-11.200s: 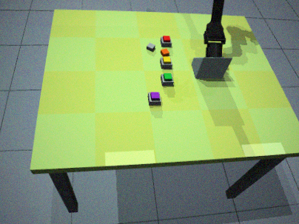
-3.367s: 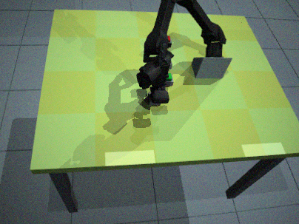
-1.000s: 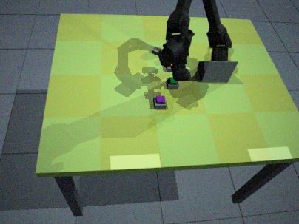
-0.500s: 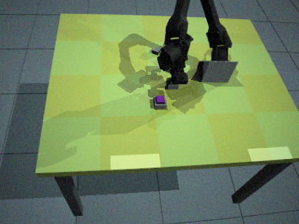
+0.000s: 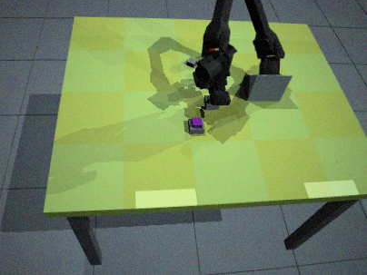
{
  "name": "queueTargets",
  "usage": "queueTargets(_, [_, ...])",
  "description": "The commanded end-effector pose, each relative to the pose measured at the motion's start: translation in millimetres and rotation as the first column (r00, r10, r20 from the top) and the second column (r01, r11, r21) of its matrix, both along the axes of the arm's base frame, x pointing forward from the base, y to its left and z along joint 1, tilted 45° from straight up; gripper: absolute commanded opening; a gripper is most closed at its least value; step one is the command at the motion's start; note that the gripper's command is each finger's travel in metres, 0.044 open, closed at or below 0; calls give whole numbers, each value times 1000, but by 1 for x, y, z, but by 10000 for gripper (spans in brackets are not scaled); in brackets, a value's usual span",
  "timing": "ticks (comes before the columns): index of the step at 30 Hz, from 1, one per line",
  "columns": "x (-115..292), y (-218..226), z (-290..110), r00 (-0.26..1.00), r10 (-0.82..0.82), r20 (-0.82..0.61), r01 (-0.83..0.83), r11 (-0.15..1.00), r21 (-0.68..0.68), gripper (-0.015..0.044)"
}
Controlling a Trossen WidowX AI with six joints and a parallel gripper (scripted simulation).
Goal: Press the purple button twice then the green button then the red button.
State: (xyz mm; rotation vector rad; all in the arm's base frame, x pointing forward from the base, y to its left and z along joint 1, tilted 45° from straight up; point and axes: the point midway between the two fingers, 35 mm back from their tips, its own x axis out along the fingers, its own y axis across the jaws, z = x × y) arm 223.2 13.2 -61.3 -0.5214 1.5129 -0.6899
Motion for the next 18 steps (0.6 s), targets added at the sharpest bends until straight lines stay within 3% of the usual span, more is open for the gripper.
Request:
queueTargets(1, [-1, -1, -1, 1000, 6, -7, -6, 1000, -6, 20])
queueTargets(10, [-1, -1, -1, 1000, 6, -7, -6, 1000, -6, 20])
queueTargets(18, [1, 22, 23, 1000, 6, -8, -6, 1000, -5, 20])
